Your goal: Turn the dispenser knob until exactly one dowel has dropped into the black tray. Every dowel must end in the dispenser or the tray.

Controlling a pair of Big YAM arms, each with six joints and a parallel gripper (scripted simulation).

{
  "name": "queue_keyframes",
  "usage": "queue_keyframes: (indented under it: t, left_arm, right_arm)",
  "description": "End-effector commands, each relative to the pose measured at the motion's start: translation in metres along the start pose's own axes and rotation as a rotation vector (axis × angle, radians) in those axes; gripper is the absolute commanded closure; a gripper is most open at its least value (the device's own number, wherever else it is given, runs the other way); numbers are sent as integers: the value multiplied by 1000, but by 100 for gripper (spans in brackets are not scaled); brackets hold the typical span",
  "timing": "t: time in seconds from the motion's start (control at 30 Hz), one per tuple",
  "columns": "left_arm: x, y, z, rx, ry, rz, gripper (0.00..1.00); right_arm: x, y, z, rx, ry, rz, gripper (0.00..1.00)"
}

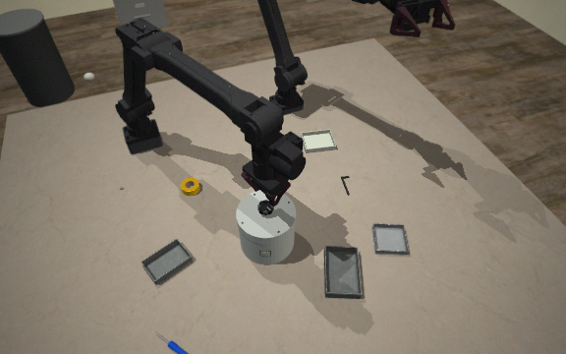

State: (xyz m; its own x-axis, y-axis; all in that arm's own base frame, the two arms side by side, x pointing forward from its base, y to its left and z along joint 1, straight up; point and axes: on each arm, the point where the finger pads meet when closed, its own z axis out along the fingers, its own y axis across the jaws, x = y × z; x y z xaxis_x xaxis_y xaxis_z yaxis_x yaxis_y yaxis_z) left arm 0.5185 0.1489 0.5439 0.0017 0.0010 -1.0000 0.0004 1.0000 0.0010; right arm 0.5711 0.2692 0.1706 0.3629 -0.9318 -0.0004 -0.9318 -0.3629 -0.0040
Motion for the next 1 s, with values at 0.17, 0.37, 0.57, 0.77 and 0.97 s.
queue_keyframes:
  t: [0.17,0.37,0.57,0.77,0.97]
  left_arm:
    - [1,6,3,-7,-4,7,0]
    - [1,6,3,-7,-4,7,0]
    - [1,6,3,-7,-4,7,0]
    - [1,6,3,-7,-4,7,0]
    - [1,6,3,-7,-4,7,0]
  right_arm:
    - [9,1,-10,29,-2,27,31]
    - [7,0,5,17,-1,25,31]
    - [8,0,20,7,0,27,31]
    - [8,-1,7,38,-2,25,31]
    - [8,-4,23,29,-1,26,31]
